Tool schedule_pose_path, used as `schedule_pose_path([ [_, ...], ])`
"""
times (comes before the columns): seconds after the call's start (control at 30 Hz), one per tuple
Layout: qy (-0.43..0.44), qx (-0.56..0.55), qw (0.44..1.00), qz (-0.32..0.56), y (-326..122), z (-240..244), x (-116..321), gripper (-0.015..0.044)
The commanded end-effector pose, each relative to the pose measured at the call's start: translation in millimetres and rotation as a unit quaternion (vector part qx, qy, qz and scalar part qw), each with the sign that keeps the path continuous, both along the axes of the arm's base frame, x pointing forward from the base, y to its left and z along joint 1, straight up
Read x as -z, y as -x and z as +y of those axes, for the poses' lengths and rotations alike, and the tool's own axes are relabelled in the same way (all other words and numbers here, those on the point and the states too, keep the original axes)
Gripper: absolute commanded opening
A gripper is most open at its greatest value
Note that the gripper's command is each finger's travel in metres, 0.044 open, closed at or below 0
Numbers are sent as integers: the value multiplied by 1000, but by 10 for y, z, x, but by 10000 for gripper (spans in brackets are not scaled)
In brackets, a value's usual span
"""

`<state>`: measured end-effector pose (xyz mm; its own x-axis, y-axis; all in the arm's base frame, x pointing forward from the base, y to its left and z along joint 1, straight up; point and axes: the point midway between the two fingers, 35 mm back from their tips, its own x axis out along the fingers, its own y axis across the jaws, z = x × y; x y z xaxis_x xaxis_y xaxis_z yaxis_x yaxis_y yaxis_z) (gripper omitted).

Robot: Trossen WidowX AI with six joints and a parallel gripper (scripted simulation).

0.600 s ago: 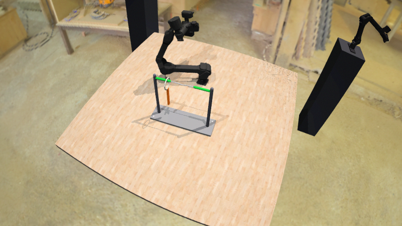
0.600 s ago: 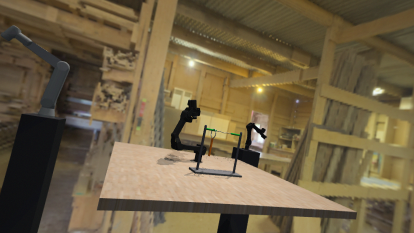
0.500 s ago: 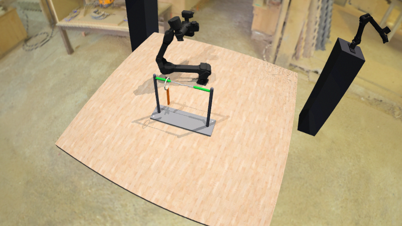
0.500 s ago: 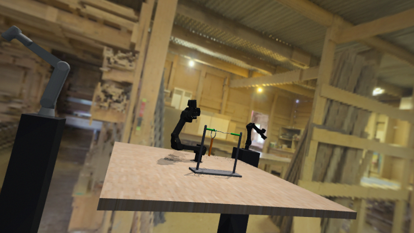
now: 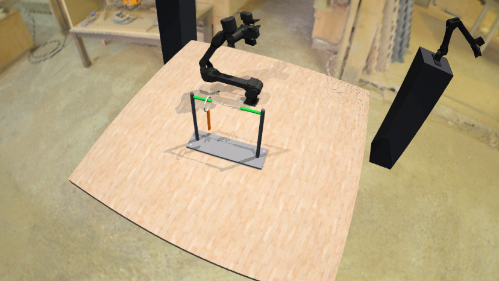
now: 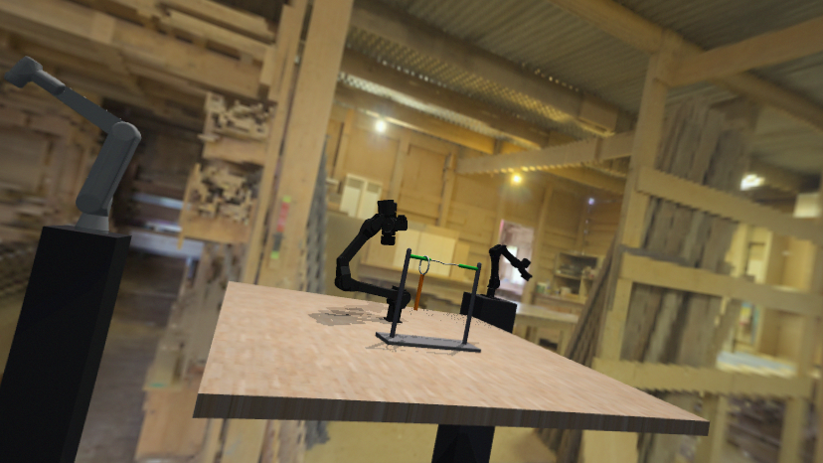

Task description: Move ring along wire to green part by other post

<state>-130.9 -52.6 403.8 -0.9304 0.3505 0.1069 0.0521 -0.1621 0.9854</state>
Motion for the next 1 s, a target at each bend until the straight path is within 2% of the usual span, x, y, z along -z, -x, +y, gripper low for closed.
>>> schedule_pose_path([
  [0.0, -20, 50, 998, -12, 31, 267, 20, 160],
  [0.43, -91, 247, 961, -88, -191, 1304, 209, 160],
  [0.7, -121, 366, 909, -157, -611, 1844, 411, 160],
  [0.97, -133, 471, 842, -229, -1174, 2189, 646, 160],
])
